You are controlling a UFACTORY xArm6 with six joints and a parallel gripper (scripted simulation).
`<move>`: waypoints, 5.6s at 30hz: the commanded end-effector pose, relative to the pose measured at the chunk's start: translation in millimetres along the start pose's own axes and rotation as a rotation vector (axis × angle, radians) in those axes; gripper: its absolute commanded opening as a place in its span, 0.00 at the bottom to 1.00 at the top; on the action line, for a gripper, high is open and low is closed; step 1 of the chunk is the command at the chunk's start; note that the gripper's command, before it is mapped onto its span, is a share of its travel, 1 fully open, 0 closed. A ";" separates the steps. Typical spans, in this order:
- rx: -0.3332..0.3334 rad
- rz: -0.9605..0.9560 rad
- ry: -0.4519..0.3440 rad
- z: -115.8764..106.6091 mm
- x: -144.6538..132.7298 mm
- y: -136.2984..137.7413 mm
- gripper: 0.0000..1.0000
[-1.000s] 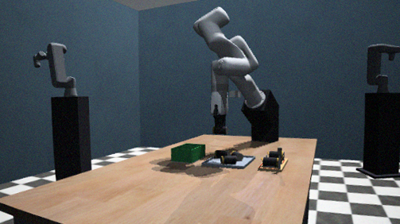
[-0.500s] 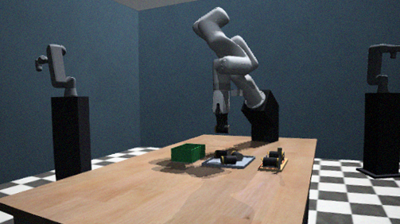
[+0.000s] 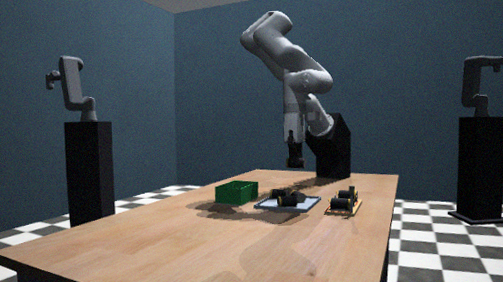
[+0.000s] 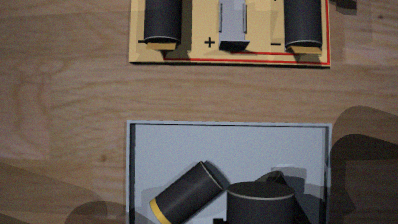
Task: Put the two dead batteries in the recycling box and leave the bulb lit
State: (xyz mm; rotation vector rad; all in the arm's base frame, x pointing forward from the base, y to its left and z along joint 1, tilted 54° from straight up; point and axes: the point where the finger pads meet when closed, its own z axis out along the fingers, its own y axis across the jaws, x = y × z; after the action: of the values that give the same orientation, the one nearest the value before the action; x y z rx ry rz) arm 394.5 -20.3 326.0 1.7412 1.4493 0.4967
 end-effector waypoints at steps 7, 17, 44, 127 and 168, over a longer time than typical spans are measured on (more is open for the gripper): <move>-0.009 0.005 -0.013 1.4 90.0 -0.2 0.28; -0.009 0.005 -0.013 2.3 157.1 -0.8 0.28; -0.009 0.004 -0.013 2.4 168.4 -0.9 0.28; -0.009 0.004 -0.013 97.4 167.1 1.0 0.28; -0.009 0.004 -0.013 116.7 166.8 1.2 0.51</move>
State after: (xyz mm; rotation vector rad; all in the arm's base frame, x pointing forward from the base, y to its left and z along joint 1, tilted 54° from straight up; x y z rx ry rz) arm 524.6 98.7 224.2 1.7379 1.4334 0.4902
